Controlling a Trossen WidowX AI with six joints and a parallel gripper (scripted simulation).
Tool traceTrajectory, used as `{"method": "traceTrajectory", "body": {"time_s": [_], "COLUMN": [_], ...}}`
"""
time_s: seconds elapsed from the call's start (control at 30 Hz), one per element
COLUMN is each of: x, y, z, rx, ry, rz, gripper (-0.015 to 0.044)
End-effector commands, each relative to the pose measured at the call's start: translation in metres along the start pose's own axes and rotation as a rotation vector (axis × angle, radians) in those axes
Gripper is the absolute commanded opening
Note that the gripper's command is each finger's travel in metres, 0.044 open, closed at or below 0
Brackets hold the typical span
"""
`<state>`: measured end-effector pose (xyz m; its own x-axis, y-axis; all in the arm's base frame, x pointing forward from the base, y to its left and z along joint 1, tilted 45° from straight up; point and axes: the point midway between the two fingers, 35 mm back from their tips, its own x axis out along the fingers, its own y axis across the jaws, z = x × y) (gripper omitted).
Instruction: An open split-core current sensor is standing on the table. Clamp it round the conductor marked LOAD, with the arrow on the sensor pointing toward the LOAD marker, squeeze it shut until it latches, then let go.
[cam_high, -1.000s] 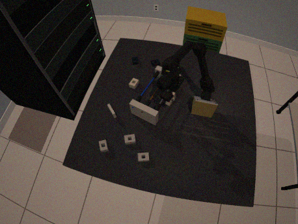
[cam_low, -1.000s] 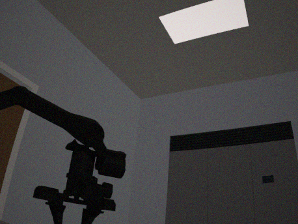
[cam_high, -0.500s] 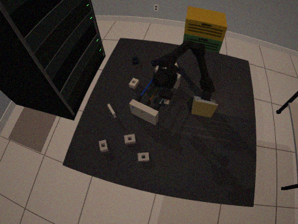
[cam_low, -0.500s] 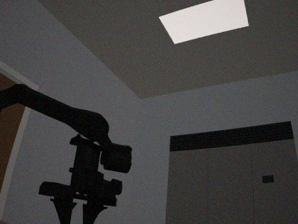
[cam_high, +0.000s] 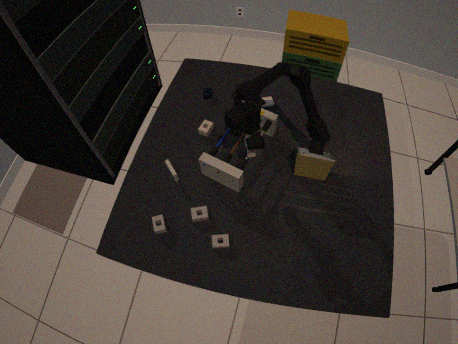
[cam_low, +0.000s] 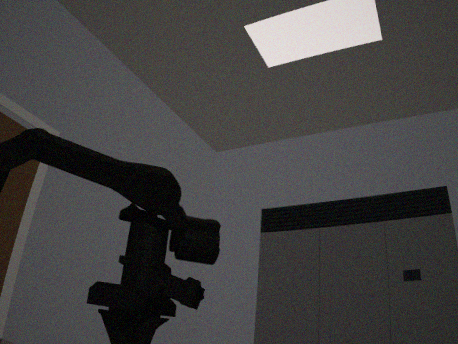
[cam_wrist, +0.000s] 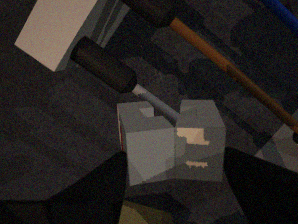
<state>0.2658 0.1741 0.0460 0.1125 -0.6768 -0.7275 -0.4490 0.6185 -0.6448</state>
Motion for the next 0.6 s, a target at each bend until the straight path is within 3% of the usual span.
{"method": "traceTrajectory", "body": {"time_s": [0.0,0.57], "x": [0.002,0.007], "y": [-0.006,-0.033], "z": [0.008,0.037], "rx": [-0.113,-0.619], "ry": [0.002,0.005], "rz": [-0.006,-0.01], "gripper": [0.0,0.0]}}
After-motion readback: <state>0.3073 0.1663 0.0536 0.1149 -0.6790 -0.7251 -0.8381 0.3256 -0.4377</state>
